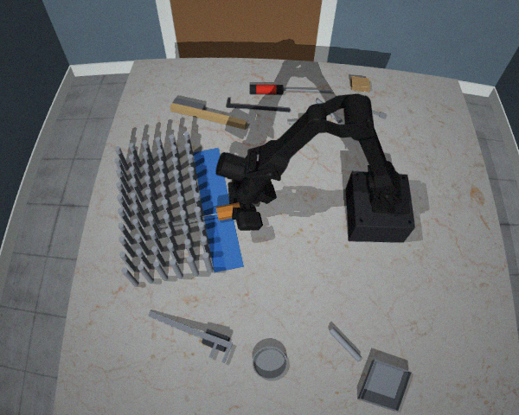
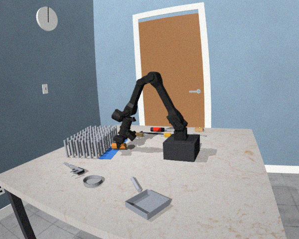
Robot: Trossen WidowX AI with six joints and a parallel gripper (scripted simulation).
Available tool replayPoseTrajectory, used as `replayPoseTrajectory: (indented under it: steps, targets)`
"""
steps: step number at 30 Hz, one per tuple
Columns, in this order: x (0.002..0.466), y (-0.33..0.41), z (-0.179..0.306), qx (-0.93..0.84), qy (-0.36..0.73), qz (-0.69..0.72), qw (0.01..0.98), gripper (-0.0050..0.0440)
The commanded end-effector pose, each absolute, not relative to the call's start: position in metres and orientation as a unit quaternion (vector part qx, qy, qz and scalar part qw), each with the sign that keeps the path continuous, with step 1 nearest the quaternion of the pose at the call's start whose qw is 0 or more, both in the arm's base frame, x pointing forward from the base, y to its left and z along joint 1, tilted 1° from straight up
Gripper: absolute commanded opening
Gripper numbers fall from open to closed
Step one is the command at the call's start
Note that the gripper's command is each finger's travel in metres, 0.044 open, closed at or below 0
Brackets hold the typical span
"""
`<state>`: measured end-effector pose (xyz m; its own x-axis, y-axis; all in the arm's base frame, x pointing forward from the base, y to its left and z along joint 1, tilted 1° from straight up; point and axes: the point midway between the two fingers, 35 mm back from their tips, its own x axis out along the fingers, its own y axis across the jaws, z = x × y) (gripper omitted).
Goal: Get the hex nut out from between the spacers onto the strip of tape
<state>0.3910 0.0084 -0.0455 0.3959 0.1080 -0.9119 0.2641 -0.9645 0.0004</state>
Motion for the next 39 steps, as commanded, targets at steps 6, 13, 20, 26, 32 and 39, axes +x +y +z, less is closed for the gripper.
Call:
replayPoseTrajectory:
  steps: [6,13,20,26,32,39]
  targets:
    - [0.3967,0.0113,-0.0357,0.841,0.115,-0.523,0.076,-0.0050]
    - [0.3995,0.0071,-0.0341,0.843,0.110,-0.521,0.074,-0.0050]
    - [0.3978,0.0076,-0.0369,0.841,0.110,-0.524,0.073,-0.0050]
    - [0.3966,0.0116,-0.0359,0.841,0.115,-0.523,0.076,-0.0050]
    - [0.3993,0.0061,-0.0350,0.843,0.108,-0.522,0.073,-0.0050]
    - [0.4002,0.0093,-0.0360,0.842,0.111,-0.523,0.074,-0.0050]
